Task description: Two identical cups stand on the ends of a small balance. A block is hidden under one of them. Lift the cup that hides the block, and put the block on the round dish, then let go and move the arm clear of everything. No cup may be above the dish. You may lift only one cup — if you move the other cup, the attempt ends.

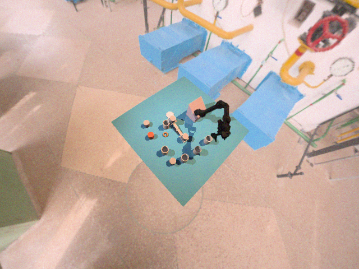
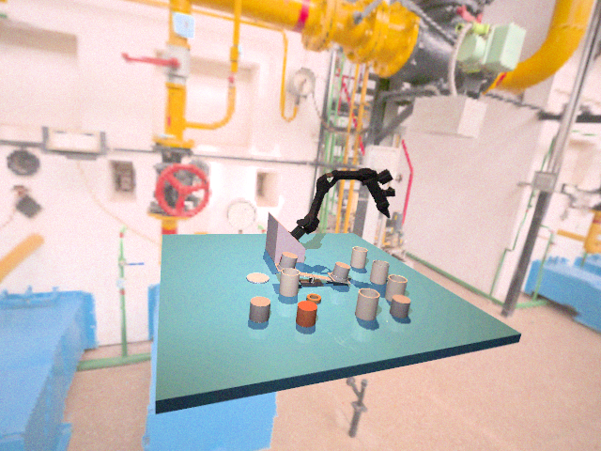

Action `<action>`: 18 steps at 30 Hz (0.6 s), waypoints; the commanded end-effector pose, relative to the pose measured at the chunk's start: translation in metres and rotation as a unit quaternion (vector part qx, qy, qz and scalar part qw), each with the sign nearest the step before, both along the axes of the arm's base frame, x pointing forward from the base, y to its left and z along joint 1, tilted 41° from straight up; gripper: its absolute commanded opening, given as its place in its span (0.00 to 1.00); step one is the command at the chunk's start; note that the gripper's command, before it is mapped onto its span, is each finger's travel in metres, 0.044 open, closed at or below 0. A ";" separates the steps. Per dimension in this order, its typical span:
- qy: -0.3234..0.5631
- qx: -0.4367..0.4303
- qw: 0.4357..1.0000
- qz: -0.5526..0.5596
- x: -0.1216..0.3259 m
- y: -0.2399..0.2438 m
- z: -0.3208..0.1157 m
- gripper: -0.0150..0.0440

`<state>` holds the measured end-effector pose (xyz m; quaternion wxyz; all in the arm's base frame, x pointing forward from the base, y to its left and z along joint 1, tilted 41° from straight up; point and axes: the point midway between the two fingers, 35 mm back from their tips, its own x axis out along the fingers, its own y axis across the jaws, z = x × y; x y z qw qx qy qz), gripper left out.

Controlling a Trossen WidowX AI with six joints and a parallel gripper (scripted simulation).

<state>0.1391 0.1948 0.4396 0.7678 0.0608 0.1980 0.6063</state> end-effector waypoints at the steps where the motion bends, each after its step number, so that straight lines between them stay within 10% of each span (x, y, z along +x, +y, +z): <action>1: 0.021 -0.028 0.998 -0.054 0.036 -0.016 -0.033 1.00; 18: 0.157 -0.090 0.941 -0.286 0.121 -0.156 -0.186 1.00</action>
